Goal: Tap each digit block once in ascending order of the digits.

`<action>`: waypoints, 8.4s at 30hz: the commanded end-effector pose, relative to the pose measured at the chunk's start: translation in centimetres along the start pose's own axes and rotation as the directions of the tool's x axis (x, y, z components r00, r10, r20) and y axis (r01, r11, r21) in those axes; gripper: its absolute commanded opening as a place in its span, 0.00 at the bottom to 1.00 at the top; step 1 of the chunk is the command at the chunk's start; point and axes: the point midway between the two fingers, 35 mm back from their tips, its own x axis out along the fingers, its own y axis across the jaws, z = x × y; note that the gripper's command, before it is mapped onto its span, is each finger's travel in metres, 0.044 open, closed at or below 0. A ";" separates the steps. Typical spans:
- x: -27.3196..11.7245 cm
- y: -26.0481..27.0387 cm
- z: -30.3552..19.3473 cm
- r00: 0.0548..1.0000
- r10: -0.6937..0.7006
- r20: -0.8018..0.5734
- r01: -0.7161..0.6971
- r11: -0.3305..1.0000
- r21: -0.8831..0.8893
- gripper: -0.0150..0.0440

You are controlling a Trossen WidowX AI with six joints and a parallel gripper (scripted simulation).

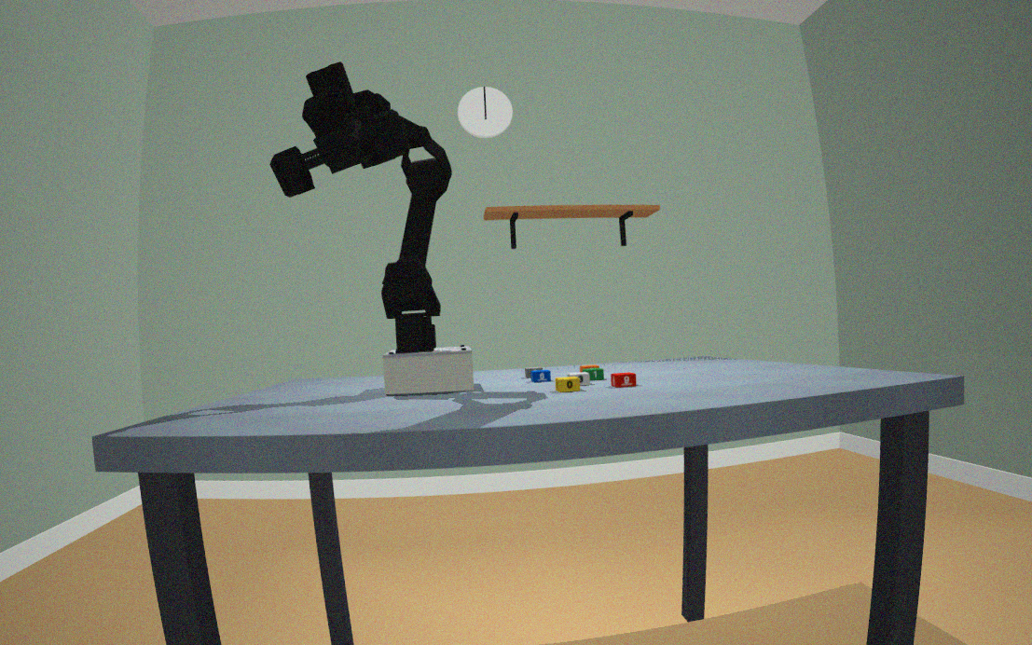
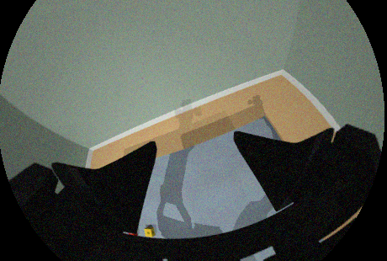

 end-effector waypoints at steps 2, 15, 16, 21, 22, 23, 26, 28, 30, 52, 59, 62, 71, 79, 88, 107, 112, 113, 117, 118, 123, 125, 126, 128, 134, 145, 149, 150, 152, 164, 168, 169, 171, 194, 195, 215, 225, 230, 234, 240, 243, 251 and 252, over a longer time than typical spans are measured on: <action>0.2 0.4 -0.2 1.000 0.008 -0.010 -0.008 1.000 -0.011 0.93; 4.5 12.7 -8.6 0.911 0.150 -0.385 -0.308 0.868 -0.390 0.93; 4.6 13.6 -9.6 0.895 0.150 -0.420 -0.339 0.840 -0.424 0.93; 4.2 18.0 -14.9 0.808 0.114 -0.578 -0.498 0.656 -0.567 0.93; 4.0 18.8 -16.0 0.790 0.100 -0.605 -0.529 0.611 -0.589 0.93; 3.7 19.5 -17.2 0.772 0.084 -0.630 -0.559 0.563 -0.609 0.93; 2.7 21.4 -20.5 0.720 0.026 -0.694 -0.642 0.406 -0.651 0.93; 1.8 22.5 -22.7 0.688 -0.021 -0.725 -0.690 0.291 -0.663 0.93; 0.8 23.3 -24.9 0.661 -0.073 -0.747 -0.730 0.170 -0.662 0.93; -2.2 24.5 -30.1 0.614 -0.216 -0.759 -0.789 -0.141 -0.598 0.93; -2.2 24.5 -30.1 0.614 -0.216 -0.759 -0.789 -0.141 -0.598 0.93; -2.2 24.5 -30.1 0.614 -0.216 -0.759 -0.789 -0.141 -0.598 0.93; -8.1 27.5 -35.7 0.607 -0.214 -0.765 -0.794 -0.139 -0.592 0.93; -8.8 27.7 -36.3 0.607 -0.213 -0.766 -0.795 -0.139 -0.591 0.93; -8.8 27.7 -36.3 0.607 -0.213 -0.766 -0.795 -0.139 -0.591 0.93; -14.4 29.3 -41.1 0.601 -0.212 -0.771 -0.799 -0.137 -0.586 0.93; -14.4 29.3 -41.1 0.601 -0.212 -0.771 -0.799 -0.137 -0.586 0.93; -14.4 29.3 -41.1 0.601 -0.212 -0.771 -0.799 -0.137 -0.586 0.93; -14.4 29.3 -41.1 0.601 -0.212 -0.771 -0.799 -0.137 -0.586 0.93; -14.4 29.3 -41.1 0.601 -0.212 -0.771 -0.799 -0.137 -0.586 0.93; -14.4 29.3 -41.1 0.601 -0.212 -0.771 -0.799 -0.137 -0.586 0.93; -14.9 28.5 -41.2 0.601 -0.213 -0.771 -0.799 -0.137 -0.585 0.93; -15.4 27.4 -41.2 0.600 -0.214 -0.771 -0.800 -0.137 -0.585 0.93; -16.6 24.7 -41.3 0.599 -0.216 -0.771 -0.801 -0.137 -0.583 0.93; -17.5 21.2 -41.4 0.598 -0.219 -0.771 -0.801 -0.136 -0.582 0.93; -17.5 21.2 -41.4 0.598 -0.219 -0.771 -0.801 -0.136 -0.582 0.93; -17.5 21.2 -41.4 0.598 -0.219 -0.771 -0.801 -0.136 -0.582 0.93; -17.5 21.2 -41.4 0.598 -0.219 -0.771 -0.801 -0.136 -0.582 0.93; -17.5 21.2 -41.4 0.598 -0.219 -0.771 -0.801 -0.136 -0.582 0.93; -25.4 20.5 -47.2 0.590 -0.221 -0.777 -0.807 -0.134 -0.575 0.93; -27.0 19.9 -48.2 0.588 -0.221 -0.778 -0.808 -0.134 -0.573 0.93; -27.0 19.9 -48.2 0.588 -0.221 -0.778 -0.808 -0.134 -0.573 0.93; -27.0 19.9 -48.2 0.588 -0.221 -0.778 -0.808 -0.134 -0.573 0.93; -24.7 24.8 -48.0 0.596 -0.217 -0.773 -0.802 -0.122 -0.585 0.93; -24.0 26.2 -47.8 0.597 -0.216 -0.772 -0.801 -0.122 -0.586 0.93; -21.7 30.6 -47.1 0.594 -0.211 -0.776 -0.804 -0.135 -0.579 0.93; -20.6 31.1 -46.4 0.595 -0.206 -0.777 -0.803 -0.125 -0.582 0.93; -15.2 33.2 -43.0 0.603 -0.189 -0.775 -0.797 -0.091 -0.598 0.93; -11.4 34.0 -40.1 0.607 -0.193 -0.771 -0.794 -0.103 -0.600 0.93; -4.6 33.8 -34.6 0.612 -0.204 -0.764 -0.790 -0.131 -0.598 0.93; -2.7 33.3 -32.9 0.613 -0.208 -0.762 -0.790 -0.139 -0.597 0.93; -2.4 33.2 -32.6 0.613 -0.208 -0.762 -0.790 -0.140 -0.597 0.93; -2.4 33.2 -32.6 0.613 -0.208 -0.762 -0.790 -0.140 -0.597 0.93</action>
